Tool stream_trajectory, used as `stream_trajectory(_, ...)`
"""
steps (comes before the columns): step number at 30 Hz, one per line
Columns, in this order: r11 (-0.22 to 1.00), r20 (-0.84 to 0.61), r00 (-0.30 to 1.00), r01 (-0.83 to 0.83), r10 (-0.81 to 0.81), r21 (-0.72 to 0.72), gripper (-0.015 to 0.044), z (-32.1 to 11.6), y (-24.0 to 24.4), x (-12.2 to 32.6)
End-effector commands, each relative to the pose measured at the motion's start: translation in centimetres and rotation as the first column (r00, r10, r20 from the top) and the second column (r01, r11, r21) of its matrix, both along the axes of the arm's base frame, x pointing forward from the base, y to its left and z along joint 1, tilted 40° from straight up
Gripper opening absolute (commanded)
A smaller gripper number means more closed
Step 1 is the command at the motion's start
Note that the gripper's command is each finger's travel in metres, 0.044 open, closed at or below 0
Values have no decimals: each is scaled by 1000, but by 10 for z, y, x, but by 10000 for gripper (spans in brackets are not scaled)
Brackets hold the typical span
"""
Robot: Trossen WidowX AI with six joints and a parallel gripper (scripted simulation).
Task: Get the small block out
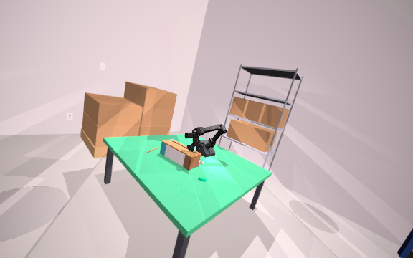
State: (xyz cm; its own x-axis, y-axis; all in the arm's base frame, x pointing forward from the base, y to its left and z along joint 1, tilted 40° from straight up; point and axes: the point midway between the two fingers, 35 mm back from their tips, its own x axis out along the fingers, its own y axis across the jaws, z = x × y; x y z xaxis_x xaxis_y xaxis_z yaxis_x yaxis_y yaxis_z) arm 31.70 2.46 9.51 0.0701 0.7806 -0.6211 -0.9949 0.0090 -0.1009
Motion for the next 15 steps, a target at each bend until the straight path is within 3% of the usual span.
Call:
stream_trajectory(1,1000,3,1000,5,-5,2,400,7,6,0)
stream_trajectory(9,1000,-1,1000,0,0,-3,400,47,-37,-5)
stream_trajectory(15,1000,2,1000,12,-12,-3,400,45,-36,-4)
